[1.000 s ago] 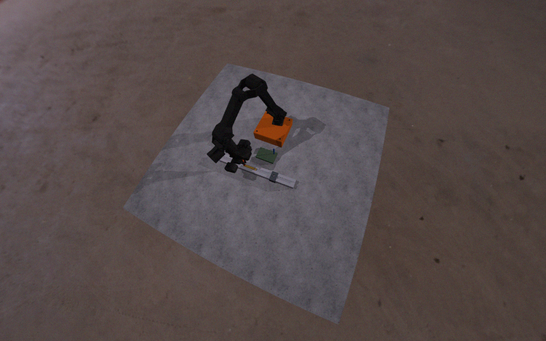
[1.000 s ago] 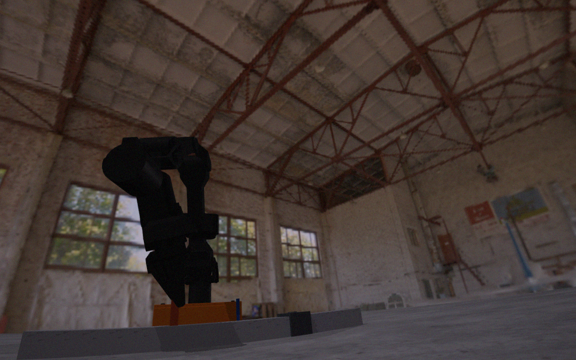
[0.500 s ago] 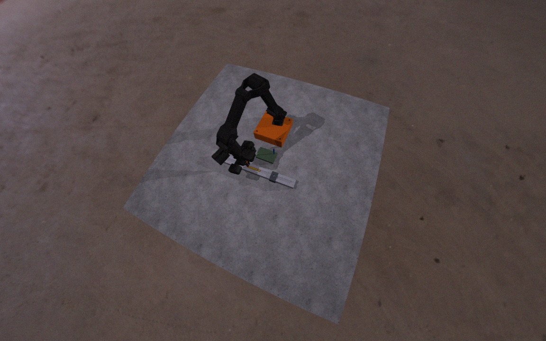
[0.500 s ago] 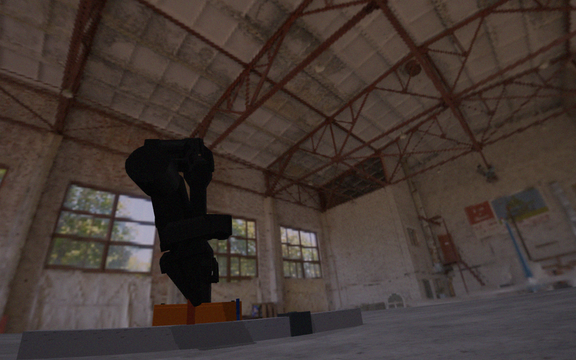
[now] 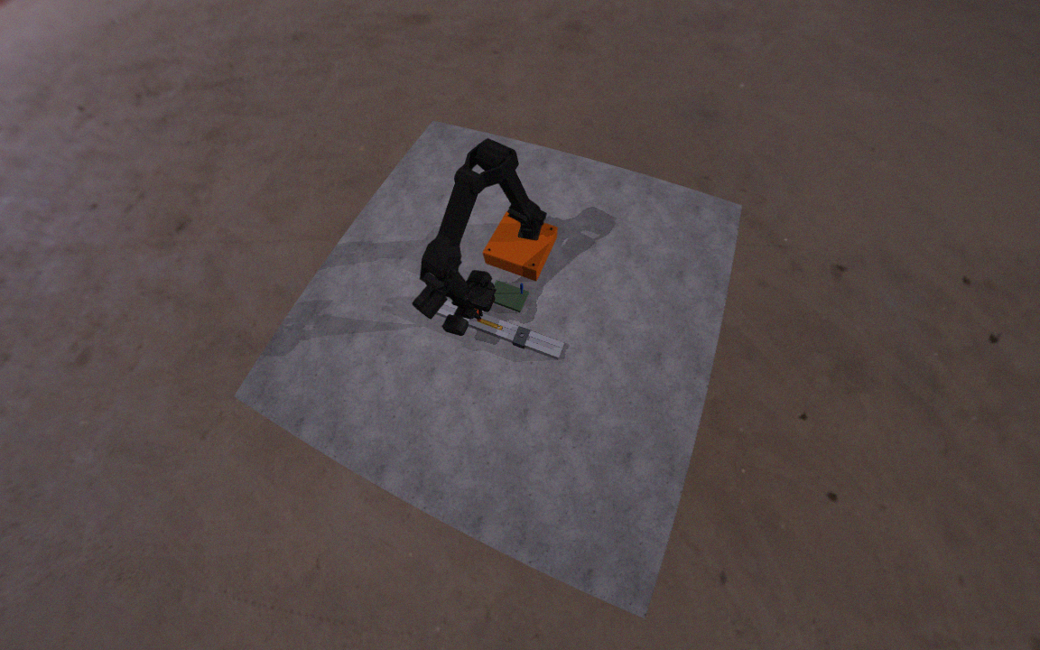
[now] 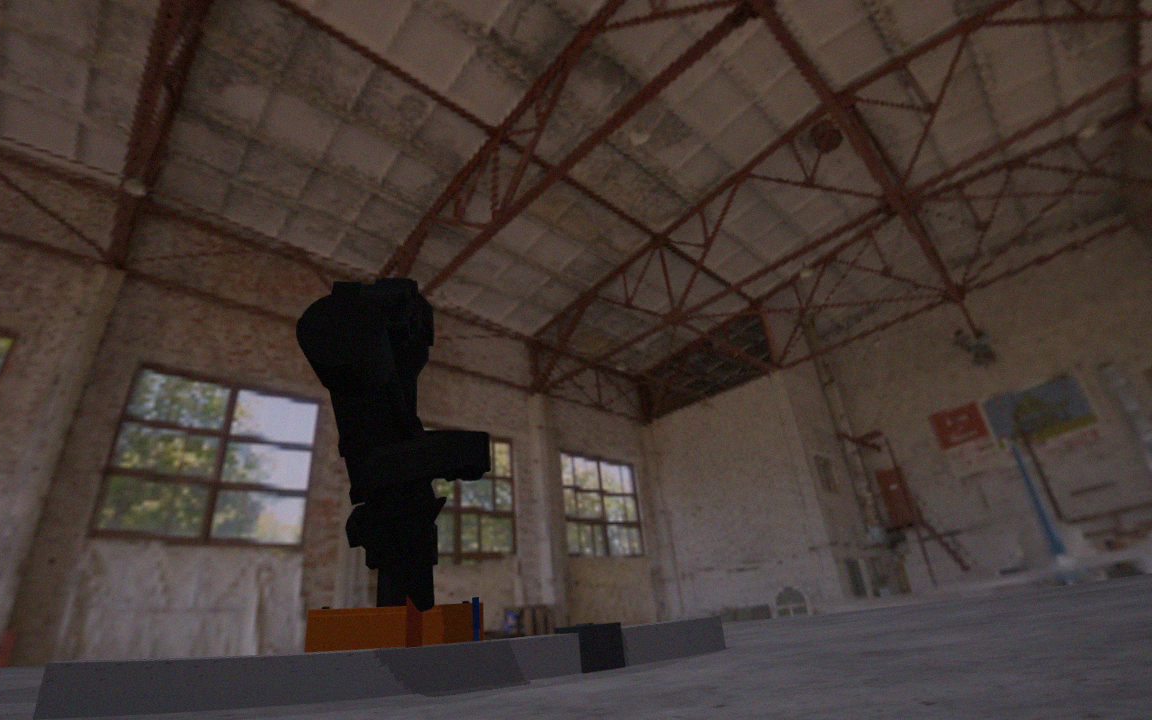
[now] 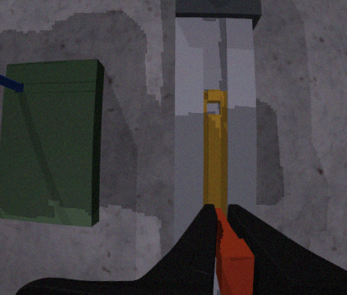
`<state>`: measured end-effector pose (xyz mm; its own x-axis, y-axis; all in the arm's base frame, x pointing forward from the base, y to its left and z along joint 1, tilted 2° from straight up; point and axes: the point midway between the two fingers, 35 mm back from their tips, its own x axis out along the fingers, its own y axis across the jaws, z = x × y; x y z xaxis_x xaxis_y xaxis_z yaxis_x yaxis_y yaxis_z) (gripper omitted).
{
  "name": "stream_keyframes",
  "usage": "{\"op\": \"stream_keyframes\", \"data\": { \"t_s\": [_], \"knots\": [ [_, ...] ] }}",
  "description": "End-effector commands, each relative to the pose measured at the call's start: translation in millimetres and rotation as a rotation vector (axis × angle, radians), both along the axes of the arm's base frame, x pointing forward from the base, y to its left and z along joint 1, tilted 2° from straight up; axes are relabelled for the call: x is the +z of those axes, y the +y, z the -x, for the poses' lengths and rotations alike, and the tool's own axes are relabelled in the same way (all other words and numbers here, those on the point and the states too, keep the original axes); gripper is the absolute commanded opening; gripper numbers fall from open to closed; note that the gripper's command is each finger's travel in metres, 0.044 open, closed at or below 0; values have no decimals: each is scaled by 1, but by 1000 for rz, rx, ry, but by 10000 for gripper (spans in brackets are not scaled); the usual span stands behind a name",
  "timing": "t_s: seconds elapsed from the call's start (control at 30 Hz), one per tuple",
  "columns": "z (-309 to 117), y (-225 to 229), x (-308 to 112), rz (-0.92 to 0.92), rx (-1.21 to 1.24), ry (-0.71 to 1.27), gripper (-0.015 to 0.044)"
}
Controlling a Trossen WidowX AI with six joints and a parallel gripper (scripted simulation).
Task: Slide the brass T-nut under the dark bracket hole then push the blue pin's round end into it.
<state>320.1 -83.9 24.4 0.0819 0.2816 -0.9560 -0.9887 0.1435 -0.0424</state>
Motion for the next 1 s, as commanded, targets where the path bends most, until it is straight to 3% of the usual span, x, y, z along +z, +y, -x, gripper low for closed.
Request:
{"op": "stream_keyframes", "data": {
  "t_s": [0.0,0.97],
  "knots": [
    [-1,8,0,-5,-2,-3,-150],
    [-7,51,0,-10,-2,-4,-150]
  ]
}}
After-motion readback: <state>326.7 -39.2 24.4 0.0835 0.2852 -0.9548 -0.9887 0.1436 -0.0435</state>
